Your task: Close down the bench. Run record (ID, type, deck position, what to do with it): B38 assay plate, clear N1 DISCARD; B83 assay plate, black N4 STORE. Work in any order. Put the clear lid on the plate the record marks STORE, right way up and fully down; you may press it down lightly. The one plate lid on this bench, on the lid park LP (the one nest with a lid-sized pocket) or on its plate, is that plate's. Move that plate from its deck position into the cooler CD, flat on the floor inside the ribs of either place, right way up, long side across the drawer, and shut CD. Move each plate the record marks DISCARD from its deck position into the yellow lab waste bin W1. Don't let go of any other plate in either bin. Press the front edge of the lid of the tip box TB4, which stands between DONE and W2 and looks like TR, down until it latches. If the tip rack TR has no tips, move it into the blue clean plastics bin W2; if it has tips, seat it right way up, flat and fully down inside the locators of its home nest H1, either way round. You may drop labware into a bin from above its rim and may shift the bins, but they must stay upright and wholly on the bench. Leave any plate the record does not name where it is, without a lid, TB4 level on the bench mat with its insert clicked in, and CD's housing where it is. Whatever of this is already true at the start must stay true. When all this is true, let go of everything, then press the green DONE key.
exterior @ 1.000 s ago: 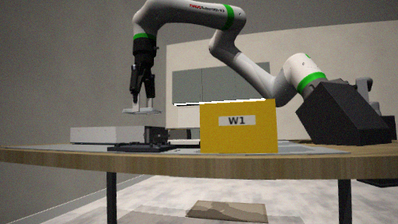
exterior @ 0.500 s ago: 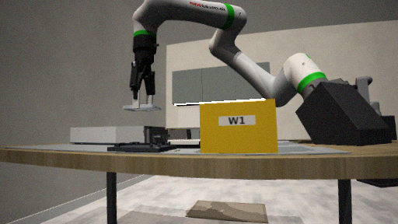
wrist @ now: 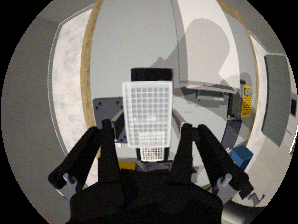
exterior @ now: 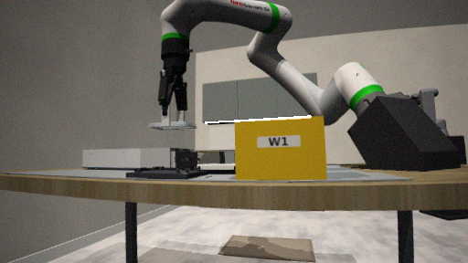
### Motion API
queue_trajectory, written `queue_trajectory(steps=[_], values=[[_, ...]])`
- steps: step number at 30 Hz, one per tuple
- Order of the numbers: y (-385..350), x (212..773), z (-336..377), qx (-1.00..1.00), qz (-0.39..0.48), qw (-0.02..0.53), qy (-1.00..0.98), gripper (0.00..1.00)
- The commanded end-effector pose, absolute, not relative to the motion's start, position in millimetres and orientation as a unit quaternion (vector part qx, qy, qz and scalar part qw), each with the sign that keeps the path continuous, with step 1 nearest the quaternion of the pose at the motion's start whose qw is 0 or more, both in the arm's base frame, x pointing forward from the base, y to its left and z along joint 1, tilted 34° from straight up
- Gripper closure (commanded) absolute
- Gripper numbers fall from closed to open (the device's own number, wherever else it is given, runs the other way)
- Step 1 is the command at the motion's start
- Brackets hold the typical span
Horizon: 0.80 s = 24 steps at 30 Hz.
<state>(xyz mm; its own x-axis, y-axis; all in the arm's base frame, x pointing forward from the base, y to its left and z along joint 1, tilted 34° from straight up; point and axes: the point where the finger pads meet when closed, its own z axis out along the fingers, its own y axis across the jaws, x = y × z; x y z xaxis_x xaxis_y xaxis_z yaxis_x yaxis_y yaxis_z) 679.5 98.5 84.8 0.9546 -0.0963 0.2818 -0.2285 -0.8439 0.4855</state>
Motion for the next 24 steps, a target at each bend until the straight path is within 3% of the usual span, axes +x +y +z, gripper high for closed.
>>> queue_trajectory(steps=[1,24], values=[[102,673,82,0.952,0.125,0.266,-0.085,1.00],[121,632,60,0.952,0.125,0.266,-0.085,1.00]])
